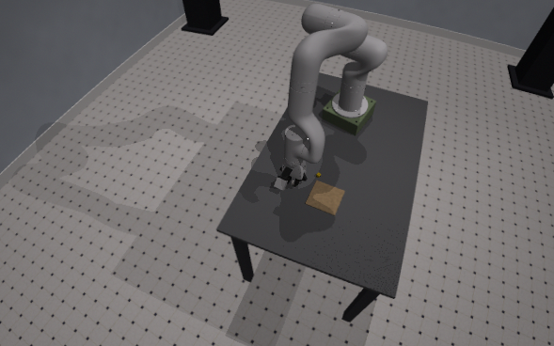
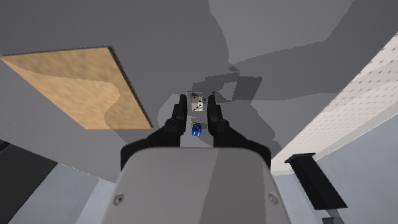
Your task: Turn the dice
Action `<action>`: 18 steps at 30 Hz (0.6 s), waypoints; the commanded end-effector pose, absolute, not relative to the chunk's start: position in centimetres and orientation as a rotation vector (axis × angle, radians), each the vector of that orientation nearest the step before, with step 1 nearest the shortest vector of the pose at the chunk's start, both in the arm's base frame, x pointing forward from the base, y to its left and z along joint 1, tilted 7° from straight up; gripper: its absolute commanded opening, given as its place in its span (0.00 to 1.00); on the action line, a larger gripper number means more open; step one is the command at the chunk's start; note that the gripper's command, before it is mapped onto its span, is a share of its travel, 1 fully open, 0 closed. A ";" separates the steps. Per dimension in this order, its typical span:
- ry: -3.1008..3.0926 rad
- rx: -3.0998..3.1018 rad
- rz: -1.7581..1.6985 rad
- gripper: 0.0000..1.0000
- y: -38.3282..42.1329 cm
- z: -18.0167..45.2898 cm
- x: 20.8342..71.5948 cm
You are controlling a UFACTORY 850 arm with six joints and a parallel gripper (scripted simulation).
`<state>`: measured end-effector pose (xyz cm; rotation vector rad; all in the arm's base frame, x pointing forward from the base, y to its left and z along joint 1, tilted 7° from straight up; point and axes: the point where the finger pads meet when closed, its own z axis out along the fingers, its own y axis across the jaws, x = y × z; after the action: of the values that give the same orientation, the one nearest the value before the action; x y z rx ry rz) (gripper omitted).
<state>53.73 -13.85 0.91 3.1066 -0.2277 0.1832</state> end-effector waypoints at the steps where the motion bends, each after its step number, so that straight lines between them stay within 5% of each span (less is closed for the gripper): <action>1: -0.228 3.102 0.184 0.31 -13.9 0.6 53.9; 18: -0.228 3.102 0.184 0.31 -13.9 -0.3 54.0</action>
<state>53.88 -13.90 -0.36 3.1066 -0.2277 0.1832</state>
